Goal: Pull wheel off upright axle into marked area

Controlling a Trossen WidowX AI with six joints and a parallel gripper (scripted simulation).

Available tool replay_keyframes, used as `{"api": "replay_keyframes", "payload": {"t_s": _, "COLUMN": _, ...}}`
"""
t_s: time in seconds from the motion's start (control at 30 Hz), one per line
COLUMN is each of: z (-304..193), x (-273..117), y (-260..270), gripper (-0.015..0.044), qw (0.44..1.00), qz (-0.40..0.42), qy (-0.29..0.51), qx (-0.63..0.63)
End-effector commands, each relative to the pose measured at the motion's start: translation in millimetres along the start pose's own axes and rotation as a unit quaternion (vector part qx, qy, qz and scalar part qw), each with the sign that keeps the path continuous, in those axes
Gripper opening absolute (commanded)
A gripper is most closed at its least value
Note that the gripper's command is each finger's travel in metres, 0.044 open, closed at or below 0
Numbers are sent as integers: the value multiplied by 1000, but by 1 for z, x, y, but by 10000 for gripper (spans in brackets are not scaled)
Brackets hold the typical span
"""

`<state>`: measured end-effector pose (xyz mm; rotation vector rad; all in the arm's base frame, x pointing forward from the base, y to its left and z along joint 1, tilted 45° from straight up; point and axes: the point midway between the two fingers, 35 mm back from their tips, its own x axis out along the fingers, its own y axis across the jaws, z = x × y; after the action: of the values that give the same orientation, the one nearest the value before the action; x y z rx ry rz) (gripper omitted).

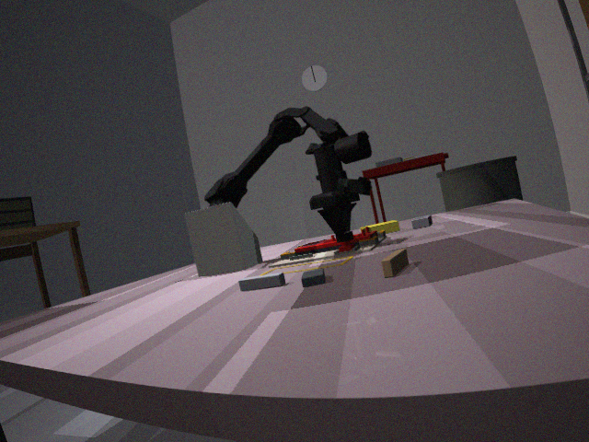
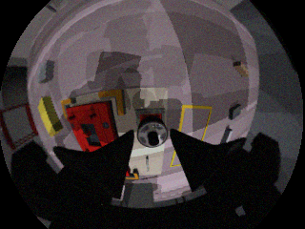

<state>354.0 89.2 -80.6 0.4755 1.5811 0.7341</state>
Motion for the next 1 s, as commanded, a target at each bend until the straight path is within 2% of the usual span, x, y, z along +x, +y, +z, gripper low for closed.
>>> {"api": "replay_keyframes", "payload": {"t_s": 0.0, "z": 0, "x": 0, "y": 1, "gripper": 188, "qw": 1000, "qz": 0, "qy": 1, "qx": -1}}
{"api": "replay_keyframes", "payload": {"t_s": 0.23, "z": 0, "x": 0, "y": 1, "gripper": 142, "qw": 1000, "qz": 0, "qy": 1, "qx": -1}}
{"api": "replay_keyframes", "payload": {"t_s": 0.4, "z": 0, "x": 0, "y": 1, "gripper": 10, "qw": 1000, "qz": 0, "qy": 1, "qx": -1}}
{"api": "replay_keyframes", "payload": {"t_s": 0.43, "z": 0, "x": -1, "y": 1, "gripper": 0, "qw": 1000, "qz": 0, "qy": 1, "qx": -1}}
{"api": "replay_keyframes", "payload": {"t_s": 0.97, "z": 0, "x": -6, "y": 0, "gripper": 0, "qw": 1000, "qz": 0, "qy": 1, "qx": -1}}
